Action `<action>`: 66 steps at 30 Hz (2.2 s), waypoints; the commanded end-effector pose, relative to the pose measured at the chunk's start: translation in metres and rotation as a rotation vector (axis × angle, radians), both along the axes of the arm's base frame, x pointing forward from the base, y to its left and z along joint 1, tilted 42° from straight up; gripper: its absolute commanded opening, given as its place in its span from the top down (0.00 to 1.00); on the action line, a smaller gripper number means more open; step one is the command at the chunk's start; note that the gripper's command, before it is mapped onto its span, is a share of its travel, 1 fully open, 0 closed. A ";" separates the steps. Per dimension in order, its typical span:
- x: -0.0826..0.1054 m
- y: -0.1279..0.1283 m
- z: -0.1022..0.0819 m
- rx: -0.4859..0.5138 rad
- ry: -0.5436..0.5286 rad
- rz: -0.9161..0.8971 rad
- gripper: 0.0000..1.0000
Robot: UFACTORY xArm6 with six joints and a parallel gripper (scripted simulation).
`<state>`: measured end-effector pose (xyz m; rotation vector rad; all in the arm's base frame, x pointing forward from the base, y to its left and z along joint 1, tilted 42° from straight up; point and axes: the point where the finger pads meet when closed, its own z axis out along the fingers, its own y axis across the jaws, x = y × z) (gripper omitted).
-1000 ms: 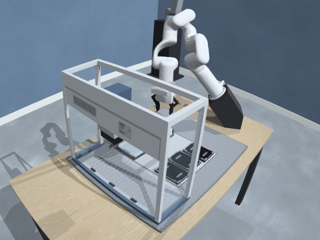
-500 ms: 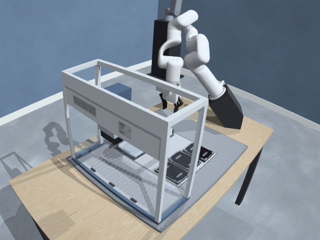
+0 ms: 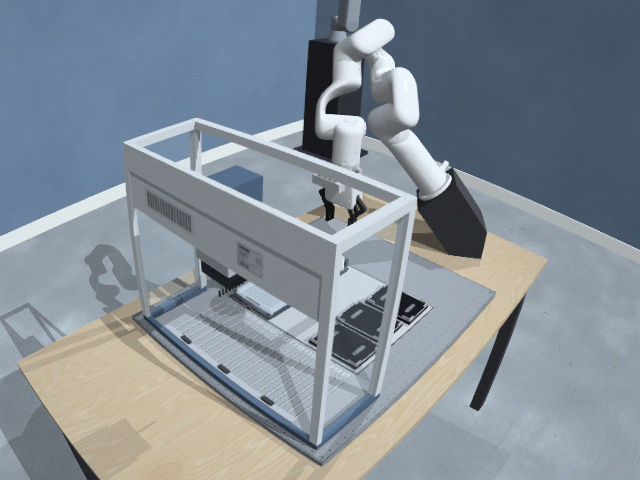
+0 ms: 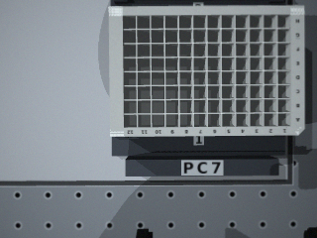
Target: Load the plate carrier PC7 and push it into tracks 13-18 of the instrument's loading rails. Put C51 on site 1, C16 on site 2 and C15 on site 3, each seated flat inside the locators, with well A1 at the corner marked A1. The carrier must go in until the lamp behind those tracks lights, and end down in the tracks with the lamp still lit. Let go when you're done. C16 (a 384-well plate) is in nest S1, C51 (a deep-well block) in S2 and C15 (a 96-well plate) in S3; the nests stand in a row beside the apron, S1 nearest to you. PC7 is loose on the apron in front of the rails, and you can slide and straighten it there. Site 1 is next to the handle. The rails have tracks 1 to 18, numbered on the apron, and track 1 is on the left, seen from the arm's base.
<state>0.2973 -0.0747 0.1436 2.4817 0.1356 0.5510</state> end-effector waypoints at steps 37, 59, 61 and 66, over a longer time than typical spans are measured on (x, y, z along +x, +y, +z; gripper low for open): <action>0.026 -0.031 -0.043 0.000 -0.003 0.001 0.18; 0.034 -0.041 -0.058 0.000 -0.003 0.001 0.18; 0.035 -0.042 -0.058 0.000 -0.003 0.001 0.18; 0.036 -0.043 -0.060 0.000 -0.003 0.001 0.18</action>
